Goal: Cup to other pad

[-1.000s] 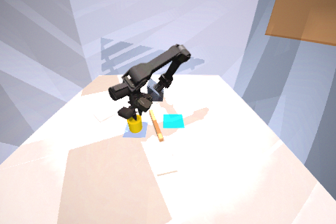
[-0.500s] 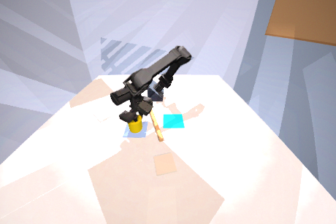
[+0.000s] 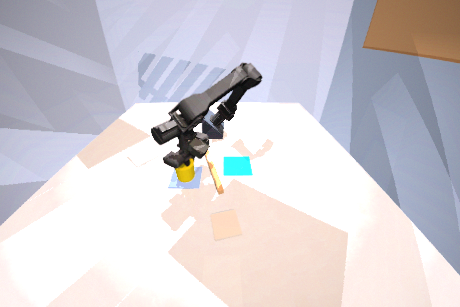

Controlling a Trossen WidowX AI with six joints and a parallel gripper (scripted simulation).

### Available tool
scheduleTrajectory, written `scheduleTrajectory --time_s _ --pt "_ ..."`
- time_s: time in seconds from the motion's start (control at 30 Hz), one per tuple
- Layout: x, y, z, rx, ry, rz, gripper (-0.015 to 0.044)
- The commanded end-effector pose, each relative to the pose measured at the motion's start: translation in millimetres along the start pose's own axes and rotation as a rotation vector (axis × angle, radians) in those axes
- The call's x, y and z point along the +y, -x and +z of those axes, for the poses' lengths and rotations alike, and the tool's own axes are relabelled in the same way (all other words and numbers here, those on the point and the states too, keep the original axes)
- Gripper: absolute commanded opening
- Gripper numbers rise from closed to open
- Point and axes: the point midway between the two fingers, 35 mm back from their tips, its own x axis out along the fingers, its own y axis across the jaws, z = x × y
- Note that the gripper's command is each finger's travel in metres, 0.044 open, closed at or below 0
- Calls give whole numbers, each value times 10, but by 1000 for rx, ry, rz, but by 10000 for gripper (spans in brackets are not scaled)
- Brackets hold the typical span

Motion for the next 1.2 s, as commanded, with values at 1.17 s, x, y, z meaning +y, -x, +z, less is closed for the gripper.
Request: scheduleTrajectory --time_s 1.17 --pt "67 418 1 -6 -11 4 0"
